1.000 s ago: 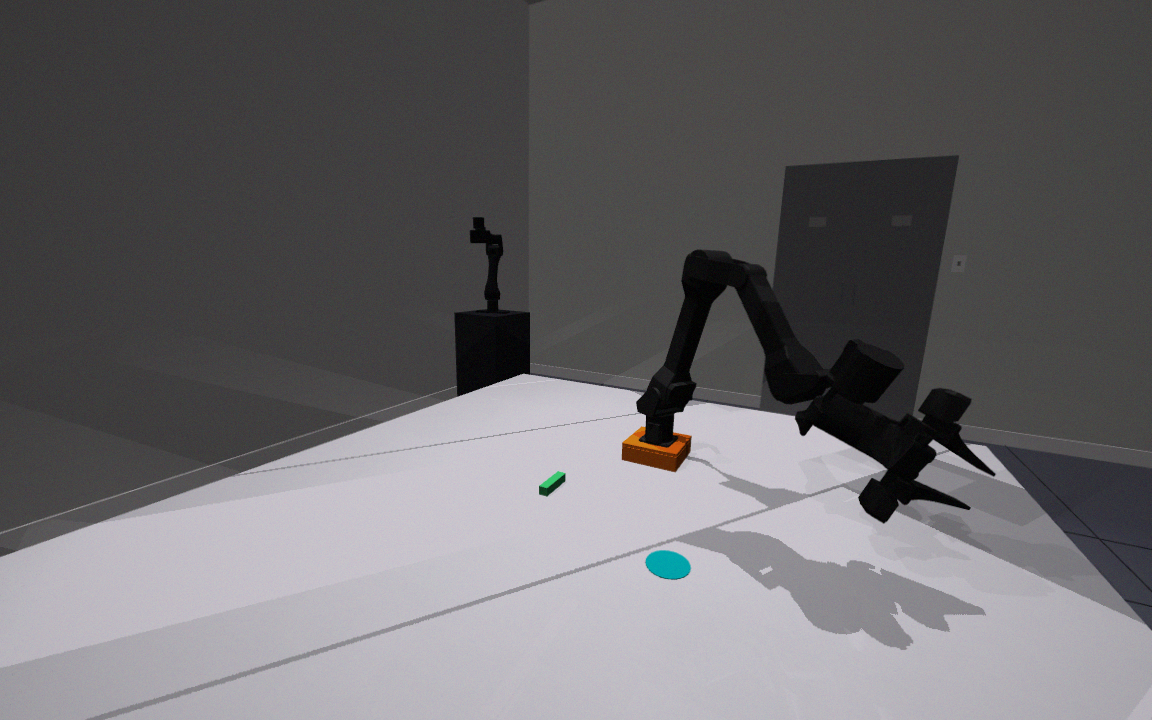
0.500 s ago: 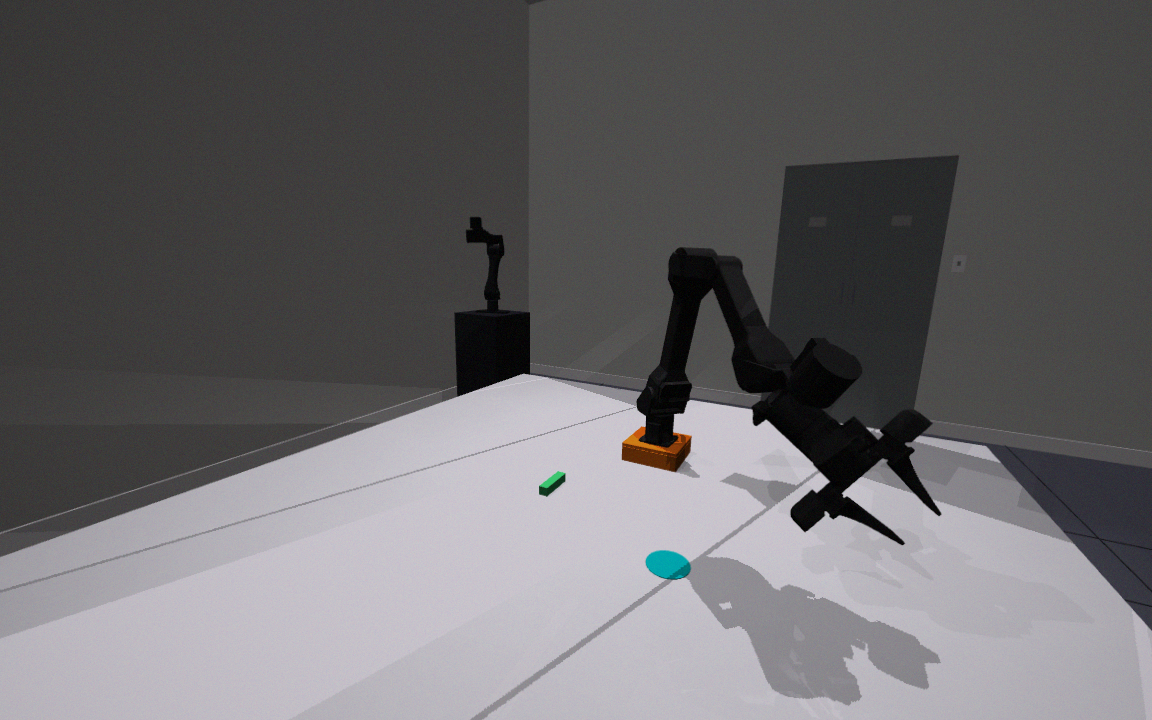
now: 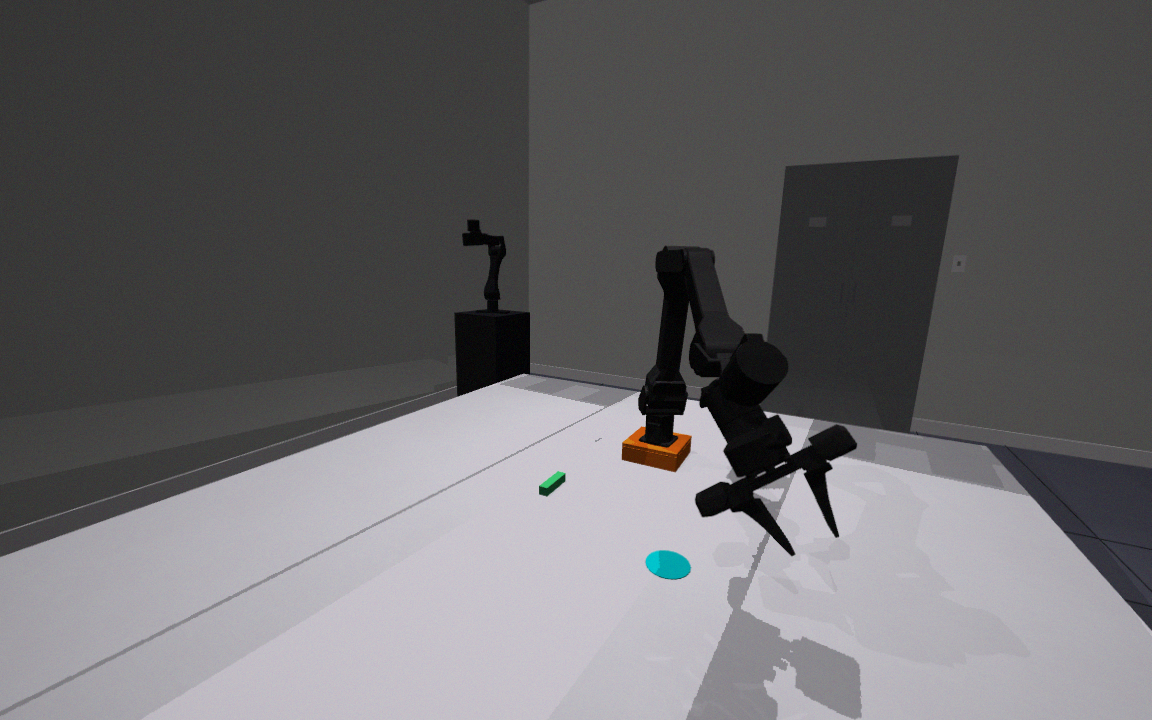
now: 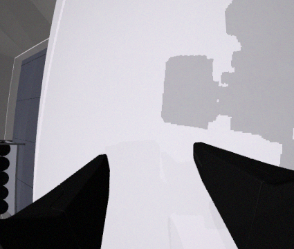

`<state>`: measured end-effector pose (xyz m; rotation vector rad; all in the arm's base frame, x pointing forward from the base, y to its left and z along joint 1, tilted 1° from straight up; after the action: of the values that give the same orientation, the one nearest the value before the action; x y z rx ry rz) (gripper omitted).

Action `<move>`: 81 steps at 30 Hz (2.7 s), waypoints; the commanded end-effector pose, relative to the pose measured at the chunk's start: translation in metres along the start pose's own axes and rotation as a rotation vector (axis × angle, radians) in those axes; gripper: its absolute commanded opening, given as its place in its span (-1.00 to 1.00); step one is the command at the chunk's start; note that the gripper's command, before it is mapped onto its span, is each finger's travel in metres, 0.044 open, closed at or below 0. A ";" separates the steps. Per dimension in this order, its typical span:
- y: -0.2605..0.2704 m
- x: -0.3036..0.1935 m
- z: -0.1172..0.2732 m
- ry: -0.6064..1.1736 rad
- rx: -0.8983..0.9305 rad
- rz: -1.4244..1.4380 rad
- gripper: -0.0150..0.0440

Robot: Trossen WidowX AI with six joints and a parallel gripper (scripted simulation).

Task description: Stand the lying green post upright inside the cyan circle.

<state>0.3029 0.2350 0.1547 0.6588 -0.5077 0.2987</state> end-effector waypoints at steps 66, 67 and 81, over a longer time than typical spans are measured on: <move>-0.226 -0.053 0.255 0.577 -0.604 -0.042 0.30; -0.234 -0.060 0.245 0.577 -0.604 -0.042 0.30; -0.267 -0.102 0.198 0.578 -0.604 -0.043 0.03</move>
<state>0.2591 -0.1051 0.0993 -0.0115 -0.0118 0.2590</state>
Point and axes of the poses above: the point midway between the two fingers, 35 mm back from their tips, its own z axis back along the fingers, its own y axis across the jaws, x = y × z, the point moved 9 cm from there along z, back along the fingers, and after that the axes turned 11 degrees about z, right-handed, at the moved point
